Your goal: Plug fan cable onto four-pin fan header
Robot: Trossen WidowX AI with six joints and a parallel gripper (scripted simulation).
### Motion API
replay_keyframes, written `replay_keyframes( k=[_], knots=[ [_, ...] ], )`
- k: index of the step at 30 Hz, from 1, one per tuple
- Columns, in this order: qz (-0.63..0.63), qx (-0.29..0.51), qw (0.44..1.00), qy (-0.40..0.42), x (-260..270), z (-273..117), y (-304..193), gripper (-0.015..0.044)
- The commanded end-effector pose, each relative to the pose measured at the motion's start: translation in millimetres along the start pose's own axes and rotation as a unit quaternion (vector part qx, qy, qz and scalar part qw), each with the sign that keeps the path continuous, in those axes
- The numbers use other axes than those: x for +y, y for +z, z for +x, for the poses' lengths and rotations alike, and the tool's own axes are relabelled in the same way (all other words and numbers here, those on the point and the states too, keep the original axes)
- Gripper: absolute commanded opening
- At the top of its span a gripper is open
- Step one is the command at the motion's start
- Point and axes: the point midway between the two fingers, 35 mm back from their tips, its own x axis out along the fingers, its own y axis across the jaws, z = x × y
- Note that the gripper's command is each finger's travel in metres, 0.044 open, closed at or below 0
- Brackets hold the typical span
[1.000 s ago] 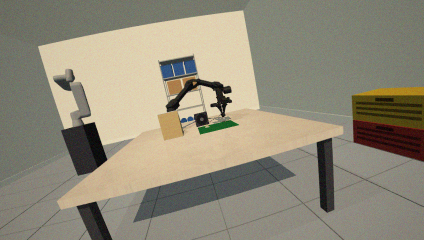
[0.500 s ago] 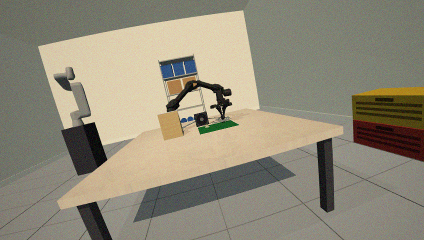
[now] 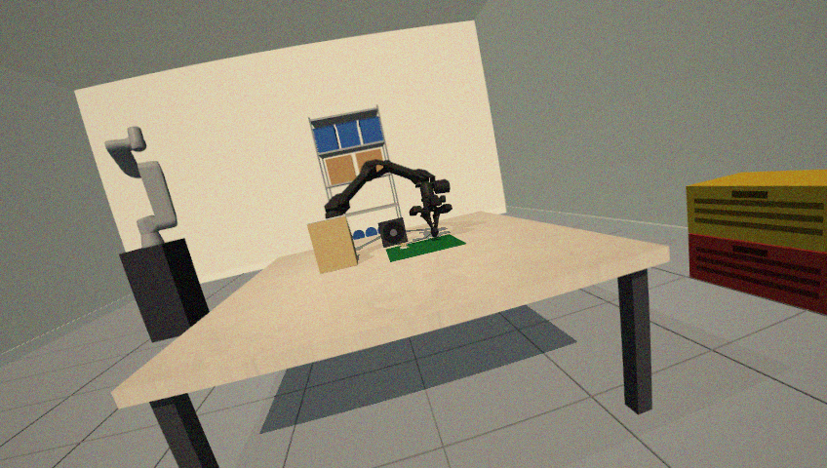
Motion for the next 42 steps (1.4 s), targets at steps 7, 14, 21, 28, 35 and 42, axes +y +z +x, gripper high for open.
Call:
replay_keyframes(
  k=[7, 14, 21, 28, 35, 42],
  knots=[
    [0.008, -0.075, 0.997, -0.007, 0.1, 0.3, -2.2, 0.0],
    [0.012, -0.126, 0.992, -0.01, -0.1, 1.6, -4.1, 0.0],
    [0.016, -0.177, 0.984, -0.009, 0.4, 1.5, -6.4, 0.0],
    [0.02, -0.227, 0.974, -0.002, 1.5, -0.2, -9.2, 0.0],
    [0.024, -0.274, 0.961, 0.01, 3.0, -3.2, -12.7, 0.0],
    [0.027, -0.32, 0.947, 0.025, 5.0, -7.5, -17.1, 0.0]
  ],
)
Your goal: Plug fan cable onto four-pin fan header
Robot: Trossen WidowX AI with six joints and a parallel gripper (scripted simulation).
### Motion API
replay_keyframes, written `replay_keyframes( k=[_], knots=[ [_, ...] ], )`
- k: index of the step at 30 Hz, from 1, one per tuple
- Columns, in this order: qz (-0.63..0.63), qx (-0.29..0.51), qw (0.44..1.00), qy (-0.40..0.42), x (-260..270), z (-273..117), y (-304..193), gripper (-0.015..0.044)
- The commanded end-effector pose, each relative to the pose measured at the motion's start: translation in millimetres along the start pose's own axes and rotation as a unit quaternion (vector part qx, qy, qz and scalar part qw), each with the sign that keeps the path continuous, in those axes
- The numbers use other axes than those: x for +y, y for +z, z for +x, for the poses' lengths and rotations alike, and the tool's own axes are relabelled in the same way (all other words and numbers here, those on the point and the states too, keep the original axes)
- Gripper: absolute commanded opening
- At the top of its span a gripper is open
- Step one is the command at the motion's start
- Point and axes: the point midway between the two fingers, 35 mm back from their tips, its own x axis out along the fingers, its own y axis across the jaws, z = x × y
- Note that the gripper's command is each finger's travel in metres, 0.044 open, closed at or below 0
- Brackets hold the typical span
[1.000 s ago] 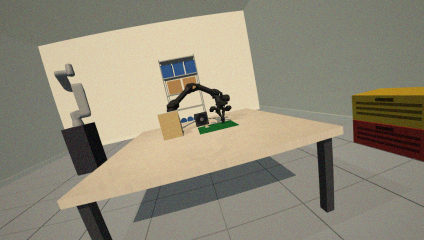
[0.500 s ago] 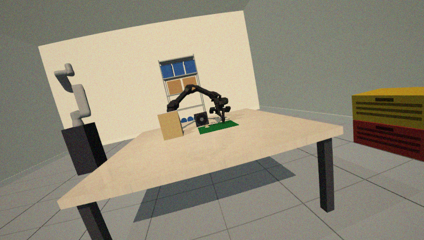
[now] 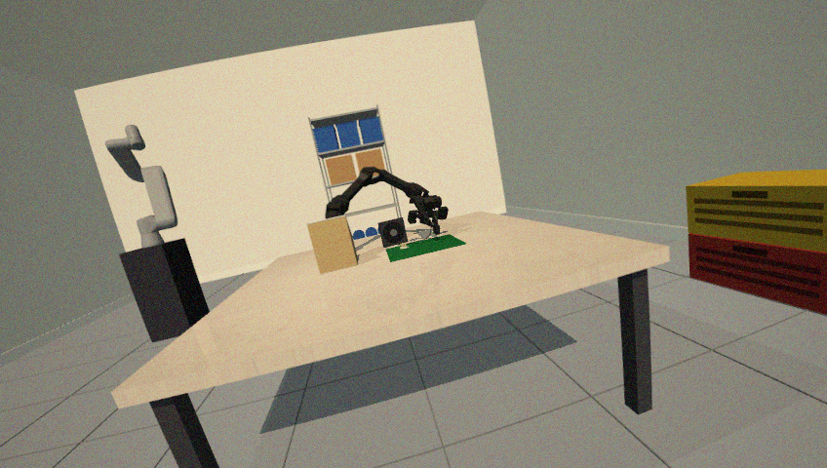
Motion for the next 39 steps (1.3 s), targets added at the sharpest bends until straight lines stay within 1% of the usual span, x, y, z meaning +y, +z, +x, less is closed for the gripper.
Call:
replay_keyframes(
  k=[1, 17, 39],
  knots=[
    [0.009, -0.028, 0.999, 0.015, 2.8, -7.6, 1.8, 0.0],
    [0.029, -0.125, 0.99, 0.064, 8.1, -26.4, -1.9, 0.0],
    [0.023, -0.118, 0.991, 0.054, 5.2, -25.1, 2.7, 0.0]
  ],
)
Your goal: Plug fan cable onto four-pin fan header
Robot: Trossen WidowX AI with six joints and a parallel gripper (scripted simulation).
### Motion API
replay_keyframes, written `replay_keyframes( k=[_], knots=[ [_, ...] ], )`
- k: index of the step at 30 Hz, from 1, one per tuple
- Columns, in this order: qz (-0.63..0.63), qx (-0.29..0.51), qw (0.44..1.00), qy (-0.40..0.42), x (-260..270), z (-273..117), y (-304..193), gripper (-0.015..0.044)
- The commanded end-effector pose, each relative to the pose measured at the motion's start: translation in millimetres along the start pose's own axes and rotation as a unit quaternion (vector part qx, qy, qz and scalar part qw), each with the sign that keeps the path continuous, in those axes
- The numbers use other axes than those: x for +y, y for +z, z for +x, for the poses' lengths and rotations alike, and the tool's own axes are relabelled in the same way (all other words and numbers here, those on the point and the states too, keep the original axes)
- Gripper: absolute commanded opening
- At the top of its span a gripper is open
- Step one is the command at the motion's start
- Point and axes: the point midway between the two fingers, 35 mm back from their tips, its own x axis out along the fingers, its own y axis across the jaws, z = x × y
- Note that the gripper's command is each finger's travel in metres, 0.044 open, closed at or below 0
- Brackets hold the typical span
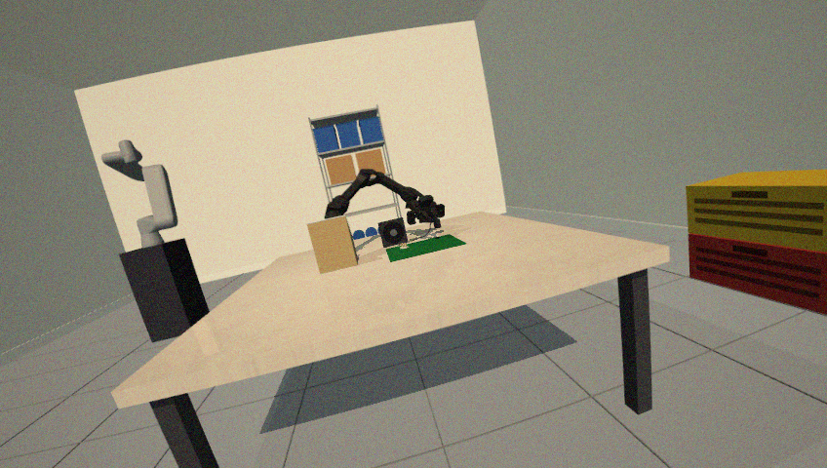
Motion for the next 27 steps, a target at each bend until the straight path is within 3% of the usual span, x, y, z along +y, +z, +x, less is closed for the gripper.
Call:
replay_keyframes(
  k=[1, 27],
  knots=[
    [-0.001, 0.0, 1.0, 0.001, 0.5, -1.9, 2.3, 0.0],
    [0.001, 0.001, 1.0, 0.0, 2.2, -3.1, -16.8, 0.0]
  ],
)
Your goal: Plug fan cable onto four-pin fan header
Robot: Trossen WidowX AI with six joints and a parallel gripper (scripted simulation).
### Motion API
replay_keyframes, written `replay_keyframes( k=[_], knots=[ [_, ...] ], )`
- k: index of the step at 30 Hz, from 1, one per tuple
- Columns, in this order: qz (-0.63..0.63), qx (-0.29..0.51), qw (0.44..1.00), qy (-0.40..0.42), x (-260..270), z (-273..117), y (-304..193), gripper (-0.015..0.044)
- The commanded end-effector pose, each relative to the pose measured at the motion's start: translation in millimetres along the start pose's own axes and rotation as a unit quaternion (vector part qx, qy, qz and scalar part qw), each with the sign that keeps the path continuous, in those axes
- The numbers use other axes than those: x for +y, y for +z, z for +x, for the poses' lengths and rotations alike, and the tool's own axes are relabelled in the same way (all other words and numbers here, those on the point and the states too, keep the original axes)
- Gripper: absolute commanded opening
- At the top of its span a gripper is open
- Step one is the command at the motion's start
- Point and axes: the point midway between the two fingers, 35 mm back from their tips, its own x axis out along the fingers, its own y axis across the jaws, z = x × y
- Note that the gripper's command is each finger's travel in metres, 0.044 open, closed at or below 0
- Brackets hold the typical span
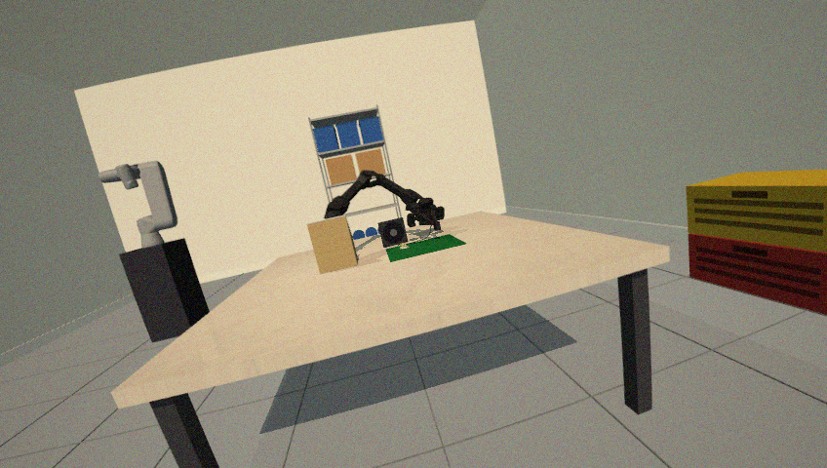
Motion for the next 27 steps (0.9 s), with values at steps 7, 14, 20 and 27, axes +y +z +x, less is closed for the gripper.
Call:
replay_keyframes(
  k=[7, 14, 20, 27],
  knots=[
    [0.003, -0.001, 1.0, -0.002, 1.4, 0.1, -8.8, 0.0],
    [0.003, -0.001, 1.0, -0.002, 2.8, -0.4, -15.4, 0.0],
    [0.003, -0.001, 1.0, -0.002, 3.4, 0.7, -20.6, 0.0],
    [0.003, -0.001, 1.0, -0.002, 3.6, 2.8, -26.2, 0.0]
  ],
)
